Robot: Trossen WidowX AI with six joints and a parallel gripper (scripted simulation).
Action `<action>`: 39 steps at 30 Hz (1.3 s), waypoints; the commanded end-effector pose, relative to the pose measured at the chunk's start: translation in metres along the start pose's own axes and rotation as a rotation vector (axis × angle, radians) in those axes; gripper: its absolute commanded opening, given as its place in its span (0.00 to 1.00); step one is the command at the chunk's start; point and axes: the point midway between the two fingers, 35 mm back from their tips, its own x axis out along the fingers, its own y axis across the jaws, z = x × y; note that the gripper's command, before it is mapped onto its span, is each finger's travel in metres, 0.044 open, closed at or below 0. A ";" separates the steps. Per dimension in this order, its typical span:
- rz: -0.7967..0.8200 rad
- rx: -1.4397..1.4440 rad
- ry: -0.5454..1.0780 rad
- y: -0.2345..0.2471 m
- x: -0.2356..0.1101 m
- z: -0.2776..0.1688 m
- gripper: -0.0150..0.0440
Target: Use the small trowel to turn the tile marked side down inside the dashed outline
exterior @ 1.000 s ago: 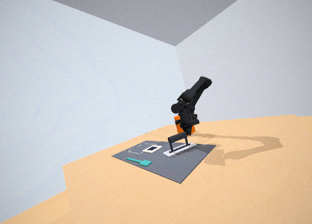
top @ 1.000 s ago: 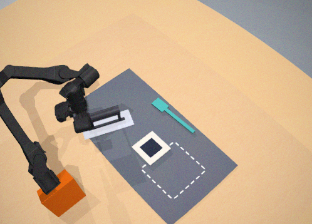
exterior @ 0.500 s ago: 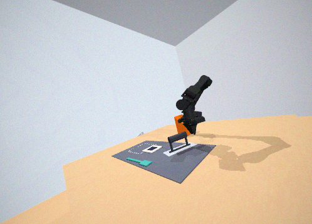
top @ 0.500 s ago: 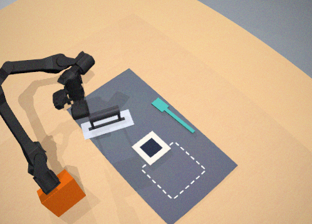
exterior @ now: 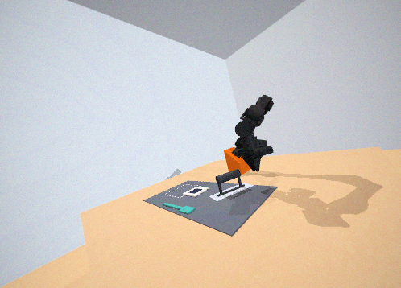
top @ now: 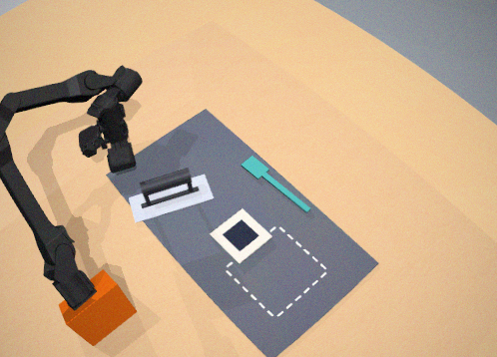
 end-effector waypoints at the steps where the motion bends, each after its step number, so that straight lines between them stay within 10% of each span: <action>1: -0.001 -0.001 0.001 0.001 0.000 0.000 0.42; 10: 0.001 0.001 -0.001 0.000 0.000 0.000 0.25; 39: 0.001 0.001 -0.001 0.001 0.000 0.000 0.42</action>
